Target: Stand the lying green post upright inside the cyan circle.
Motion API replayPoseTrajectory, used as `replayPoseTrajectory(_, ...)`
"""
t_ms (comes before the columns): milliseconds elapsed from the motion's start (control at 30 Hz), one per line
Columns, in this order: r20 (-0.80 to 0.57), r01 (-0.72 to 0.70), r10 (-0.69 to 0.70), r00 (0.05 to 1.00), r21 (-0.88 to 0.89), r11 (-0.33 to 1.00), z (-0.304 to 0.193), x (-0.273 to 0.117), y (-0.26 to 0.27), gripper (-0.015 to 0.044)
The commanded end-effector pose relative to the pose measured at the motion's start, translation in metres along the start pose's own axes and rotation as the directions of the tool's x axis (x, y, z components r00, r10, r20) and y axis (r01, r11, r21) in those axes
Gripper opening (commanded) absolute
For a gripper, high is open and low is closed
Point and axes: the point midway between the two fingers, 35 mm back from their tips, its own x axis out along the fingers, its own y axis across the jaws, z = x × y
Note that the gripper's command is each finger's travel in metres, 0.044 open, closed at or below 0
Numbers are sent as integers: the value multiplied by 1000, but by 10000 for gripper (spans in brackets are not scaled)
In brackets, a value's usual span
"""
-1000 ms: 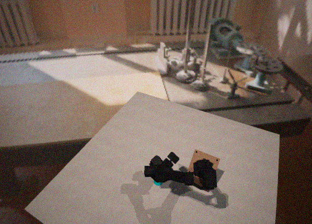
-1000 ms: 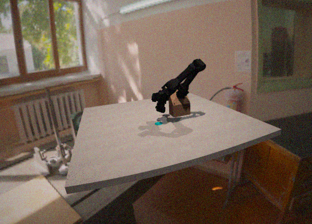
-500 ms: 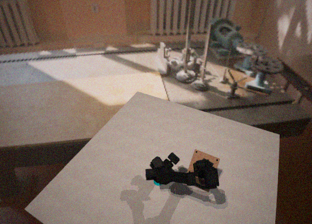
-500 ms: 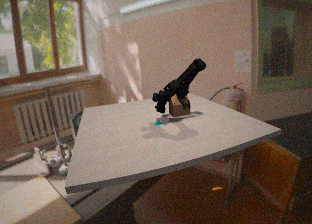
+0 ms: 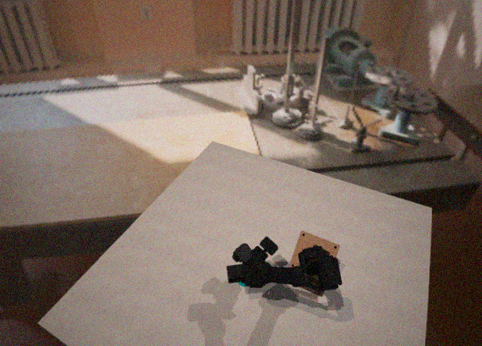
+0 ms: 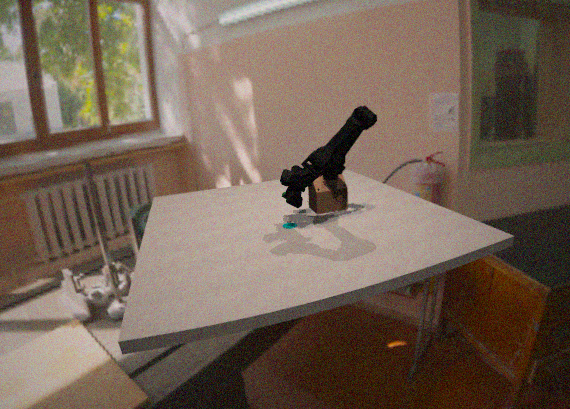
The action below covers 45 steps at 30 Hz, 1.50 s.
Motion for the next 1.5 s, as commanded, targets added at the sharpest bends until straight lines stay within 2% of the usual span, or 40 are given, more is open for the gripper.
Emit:
replayPoseTrajectory(0, 24, 0, 0, 1000, 11, 1000, 0, 0, 0, 23)
replayPoseTrajectory(1467, 284, -59, 28, 958, 100, 993, 5, -10, 6, 23)
